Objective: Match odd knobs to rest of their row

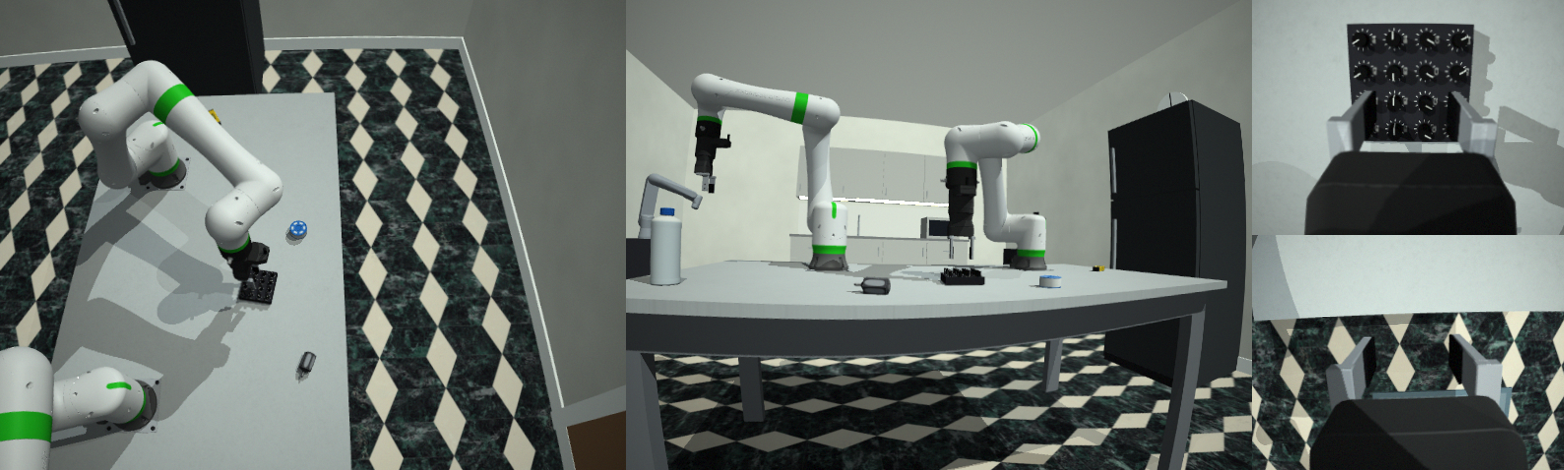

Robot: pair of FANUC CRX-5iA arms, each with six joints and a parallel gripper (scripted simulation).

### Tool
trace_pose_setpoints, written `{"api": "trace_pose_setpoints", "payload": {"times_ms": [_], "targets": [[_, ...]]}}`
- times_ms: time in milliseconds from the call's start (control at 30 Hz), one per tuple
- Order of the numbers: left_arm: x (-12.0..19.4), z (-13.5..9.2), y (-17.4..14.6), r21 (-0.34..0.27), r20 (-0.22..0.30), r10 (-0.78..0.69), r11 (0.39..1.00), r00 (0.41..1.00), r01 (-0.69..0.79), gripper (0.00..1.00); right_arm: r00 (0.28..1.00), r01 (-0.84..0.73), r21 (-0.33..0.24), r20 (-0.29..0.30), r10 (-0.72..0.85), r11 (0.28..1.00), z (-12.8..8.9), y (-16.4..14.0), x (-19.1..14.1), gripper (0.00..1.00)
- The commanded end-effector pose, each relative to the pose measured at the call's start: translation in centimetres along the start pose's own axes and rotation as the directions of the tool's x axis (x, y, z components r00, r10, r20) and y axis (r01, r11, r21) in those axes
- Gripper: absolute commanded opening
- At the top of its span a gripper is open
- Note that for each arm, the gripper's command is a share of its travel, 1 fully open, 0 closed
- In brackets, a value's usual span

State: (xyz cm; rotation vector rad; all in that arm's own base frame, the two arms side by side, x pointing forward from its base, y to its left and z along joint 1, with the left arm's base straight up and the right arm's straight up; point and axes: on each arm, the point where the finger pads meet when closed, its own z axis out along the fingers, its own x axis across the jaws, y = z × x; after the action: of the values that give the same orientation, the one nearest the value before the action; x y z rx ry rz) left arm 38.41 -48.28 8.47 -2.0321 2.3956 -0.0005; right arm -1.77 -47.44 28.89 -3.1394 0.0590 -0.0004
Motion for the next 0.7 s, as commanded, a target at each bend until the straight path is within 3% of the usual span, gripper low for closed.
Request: {"api": "trace_pose_setpoints", "payload": {"times_ms": [0, 667], "targets": [[0.1, -0.2, 0.0, 0.002, -0.002, 0.0, 1.0, 1.0, 0.0, 1.0, 1.0, 0.0, -0.002, 0.0, 0.0, 1.0, -0.1, 0.0, 0.0, 1.0], [0.1, -0.2, 2.9, 0.001, -0.001, 0.0, 1.0, 1.0, 0.0, 1.0, 1.0, 0.0, -0.002, 0.0, 0.0, 1.0, -0.1, 0.0, 0.0, 1.0]]}}
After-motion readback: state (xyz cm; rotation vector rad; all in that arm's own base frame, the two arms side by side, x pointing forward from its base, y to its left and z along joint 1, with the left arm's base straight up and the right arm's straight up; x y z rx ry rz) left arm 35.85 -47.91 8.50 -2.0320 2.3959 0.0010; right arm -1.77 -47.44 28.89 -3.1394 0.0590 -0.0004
